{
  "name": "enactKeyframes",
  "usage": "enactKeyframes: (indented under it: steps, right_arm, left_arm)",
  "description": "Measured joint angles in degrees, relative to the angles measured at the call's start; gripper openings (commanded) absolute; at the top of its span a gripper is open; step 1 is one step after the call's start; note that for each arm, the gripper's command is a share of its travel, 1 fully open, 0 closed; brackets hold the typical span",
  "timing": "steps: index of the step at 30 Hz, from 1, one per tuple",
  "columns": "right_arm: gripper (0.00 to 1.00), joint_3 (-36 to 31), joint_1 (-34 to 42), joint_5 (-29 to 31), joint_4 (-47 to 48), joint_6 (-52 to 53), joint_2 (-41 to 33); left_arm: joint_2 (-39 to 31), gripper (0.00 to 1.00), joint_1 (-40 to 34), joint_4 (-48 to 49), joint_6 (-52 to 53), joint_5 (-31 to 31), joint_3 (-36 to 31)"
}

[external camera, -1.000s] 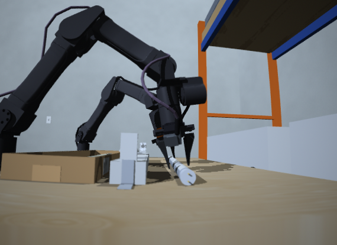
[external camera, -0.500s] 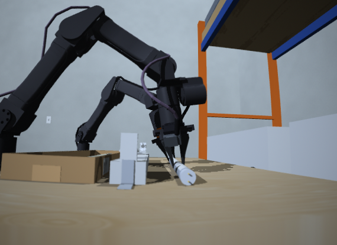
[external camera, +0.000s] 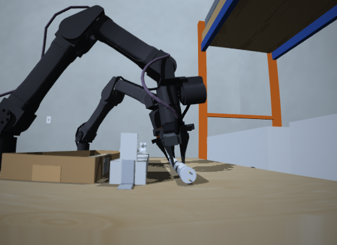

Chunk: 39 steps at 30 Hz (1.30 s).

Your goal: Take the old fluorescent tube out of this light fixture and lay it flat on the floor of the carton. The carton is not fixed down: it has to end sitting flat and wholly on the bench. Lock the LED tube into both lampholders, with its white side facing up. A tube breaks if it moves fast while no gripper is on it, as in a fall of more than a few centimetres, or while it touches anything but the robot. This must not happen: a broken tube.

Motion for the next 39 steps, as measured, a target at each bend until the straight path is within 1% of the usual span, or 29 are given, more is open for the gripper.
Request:
enactKeyframes:
  steps: [19, 39]
  right_arm:
    - [0.11, 0.0, 0.0, 0.0, -0.3, 0.0, -0.2]
    - [0.11, 2.2, 0.0, 0.0, -3.1, 0.0, -1.0]
  left_arm:
    - [-0.1, 0.11, 0.0, -0.5, 0.0, 0.0, 0.3]
    - [-0.7, 0.11, 0.0, -3.2, 0.0, -0.1, 2.6]
